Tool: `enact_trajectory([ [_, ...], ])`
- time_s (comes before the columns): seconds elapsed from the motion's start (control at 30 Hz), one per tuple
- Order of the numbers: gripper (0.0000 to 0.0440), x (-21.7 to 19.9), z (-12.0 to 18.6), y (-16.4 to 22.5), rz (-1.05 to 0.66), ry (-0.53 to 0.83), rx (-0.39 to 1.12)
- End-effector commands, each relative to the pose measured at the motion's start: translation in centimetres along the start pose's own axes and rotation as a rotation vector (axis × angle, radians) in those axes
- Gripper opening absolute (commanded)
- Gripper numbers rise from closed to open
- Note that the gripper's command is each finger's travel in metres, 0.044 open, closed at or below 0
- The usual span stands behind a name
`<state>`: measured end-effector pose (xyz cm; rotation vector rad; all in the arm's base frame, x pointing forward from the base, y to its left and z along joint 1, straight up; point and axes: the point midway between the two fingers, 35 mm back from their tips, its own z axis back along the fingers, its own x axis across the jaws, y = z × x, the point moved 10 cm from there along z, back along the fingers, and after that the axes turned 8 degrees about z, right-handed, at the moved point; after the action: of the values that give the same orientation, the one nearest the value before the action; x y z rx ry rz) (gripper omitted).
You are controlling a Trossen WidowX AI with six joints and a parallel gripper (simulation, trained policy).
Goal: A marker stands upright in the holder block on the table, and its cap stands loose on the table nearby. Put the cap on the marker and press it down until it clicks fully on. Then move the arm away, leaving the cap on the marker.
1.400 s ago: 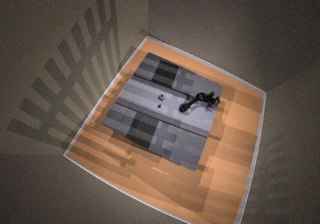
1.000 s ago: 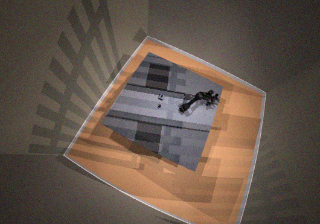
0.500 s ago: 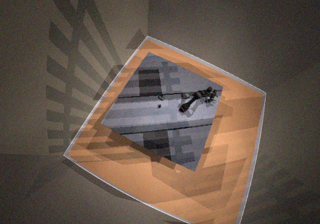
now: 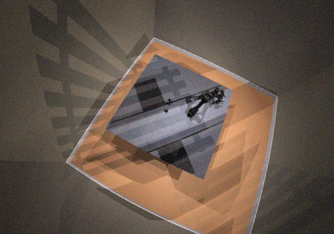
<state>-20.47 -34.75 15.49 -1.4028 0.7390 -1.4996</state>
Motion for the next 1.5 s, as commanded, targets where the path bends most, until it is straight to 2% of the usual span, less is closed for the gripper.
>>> enact_trajectory([
  [0.0,0.0279,0.7,0.7,0.0,-0.011,-0.028,0.021],
  [0.5,0.0295,3.1,4.4,1.4,-0.030,-0.134,0.134],
  [1.47,0.0297,6.3,12.6,3.7,-0.091,-0.305,0.373],
])
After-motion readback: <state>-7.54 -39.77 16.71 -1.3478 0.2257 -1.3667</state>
